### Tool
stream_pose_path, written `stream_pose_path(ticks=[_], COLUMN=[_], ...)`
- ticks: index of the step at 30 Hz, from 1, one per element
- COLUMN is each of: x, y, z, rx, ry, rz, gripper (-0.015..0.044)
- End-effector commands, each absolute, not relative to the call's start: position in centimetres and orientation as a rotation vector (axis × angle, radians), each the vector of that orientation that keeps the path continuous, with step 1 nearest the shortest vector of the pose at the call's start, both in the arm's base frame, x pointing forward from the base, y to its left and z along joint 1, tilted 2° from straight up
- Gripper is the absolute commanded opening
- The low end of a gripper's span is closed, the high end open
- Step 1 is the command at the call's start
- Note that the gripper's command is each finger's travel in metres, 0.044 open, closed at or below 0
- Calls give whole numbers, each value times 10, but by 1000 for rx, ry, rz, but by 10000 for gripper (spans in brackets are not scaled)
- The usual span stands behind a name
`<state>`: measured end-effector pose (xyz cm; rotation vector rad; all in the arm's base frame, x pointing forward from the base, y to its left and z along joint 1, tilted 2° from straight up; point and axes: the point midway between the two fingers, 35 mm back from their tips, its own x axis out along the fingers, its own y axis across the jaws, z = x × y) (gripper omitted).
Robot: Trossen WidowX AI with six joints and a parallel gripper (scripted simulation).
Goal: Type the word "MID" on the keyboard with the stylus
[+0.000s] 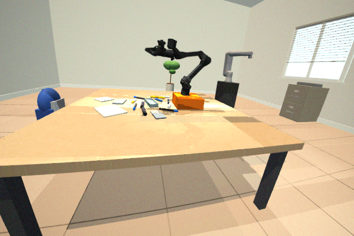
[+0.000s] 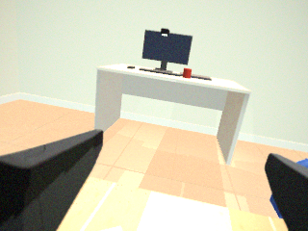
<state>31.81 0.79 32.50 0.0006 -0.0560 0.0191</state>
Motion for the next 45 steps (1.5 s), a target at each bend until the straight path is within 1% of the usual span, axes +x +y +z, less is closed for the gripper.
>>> stream_pose_path(ticks=[1,3,8,12,17,22,26,43,45], x=[320,330,356,357,344,312,283,282,284], y=[8,11,23,33,42,48,48,48,40], z=[323,302,222,162,93,22,-12,-13,-14], rx=[0,-5,-25,-12,-20,-68,-127,-130,-131], ry=[-45,43,378,629,940,1310,1544,1556,1556], rz=[20,30,66,110,143,161,184,186,185], gripper=[414,361,230,125,0,0,0,0,0])
